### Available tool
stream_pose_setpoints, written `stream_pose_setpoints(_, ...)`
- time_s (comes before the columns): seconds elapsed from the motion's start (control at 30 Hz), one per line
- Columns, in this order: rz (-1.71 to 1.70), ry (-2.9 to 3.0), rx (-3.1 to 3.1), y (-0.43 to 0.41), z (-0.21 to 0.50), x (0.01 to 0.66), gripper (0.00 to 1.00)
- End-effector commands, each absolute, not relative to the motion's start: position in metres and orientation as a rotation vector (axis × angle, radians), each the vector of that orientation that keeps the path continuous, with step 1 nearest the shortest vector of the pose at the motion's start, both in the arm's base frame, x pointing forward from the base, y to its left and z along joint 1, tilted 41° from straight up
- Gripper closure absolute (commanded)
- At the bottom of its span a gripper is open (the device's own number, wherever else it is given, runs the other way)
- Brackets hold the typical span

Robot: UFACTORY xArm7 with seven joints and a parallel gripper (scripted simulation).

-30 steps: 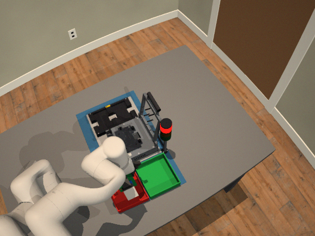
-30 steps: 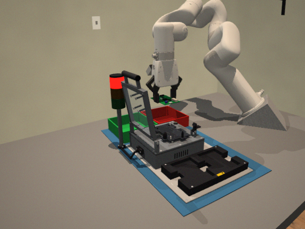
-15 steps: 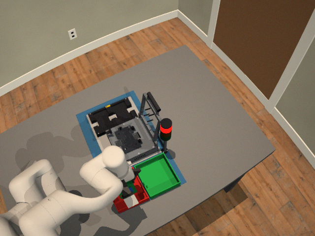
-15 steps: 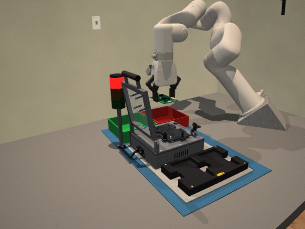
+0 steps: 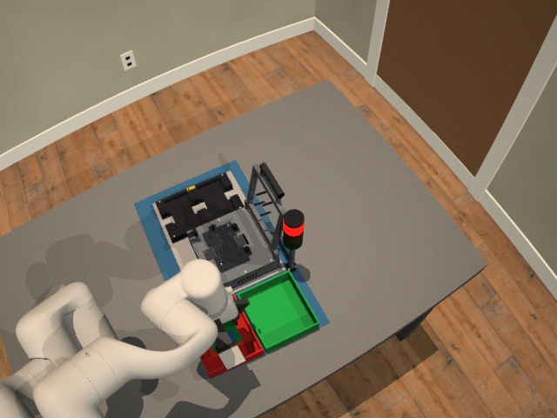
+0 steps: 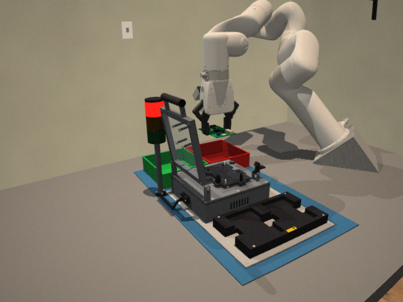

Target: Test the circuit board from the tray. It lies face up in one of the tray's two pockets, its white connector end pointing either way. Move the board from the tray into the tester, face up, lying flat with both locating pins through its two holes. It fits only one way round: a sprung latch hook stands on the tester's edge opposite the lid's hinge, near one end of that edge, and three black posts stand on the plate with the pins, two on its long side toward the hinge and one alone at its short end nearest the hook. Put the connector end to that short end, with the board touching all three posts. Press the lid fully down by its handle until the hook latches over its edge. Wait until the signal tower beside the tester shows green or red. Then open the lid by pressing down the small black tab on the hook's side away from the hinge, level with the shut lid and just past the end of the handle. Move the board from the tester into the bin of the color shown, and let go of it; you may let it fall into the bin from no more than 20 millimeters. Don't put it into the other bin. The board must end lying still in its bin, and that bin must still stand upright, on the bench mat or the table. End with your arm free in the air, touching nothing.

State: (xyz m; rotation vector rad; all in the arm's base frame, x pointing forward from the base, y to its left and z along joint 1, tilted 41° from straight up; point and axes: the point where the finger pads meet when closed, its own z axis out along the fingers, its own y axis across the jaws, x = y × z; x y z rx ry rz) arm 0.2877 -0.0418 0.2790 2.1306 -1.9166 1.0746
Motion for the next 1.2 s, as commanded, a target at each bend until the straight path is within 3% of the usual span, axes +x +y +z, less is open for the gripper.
stream_pose_setpoints(0.0, 1.078, -1.917, 2.131, -0.044, 0.276, 0.291, 0.21)
stream_pose_setpoints(1.17, 1.079, -1.917, 2.131, -0.085, 0.216, 0.326, 0.21)
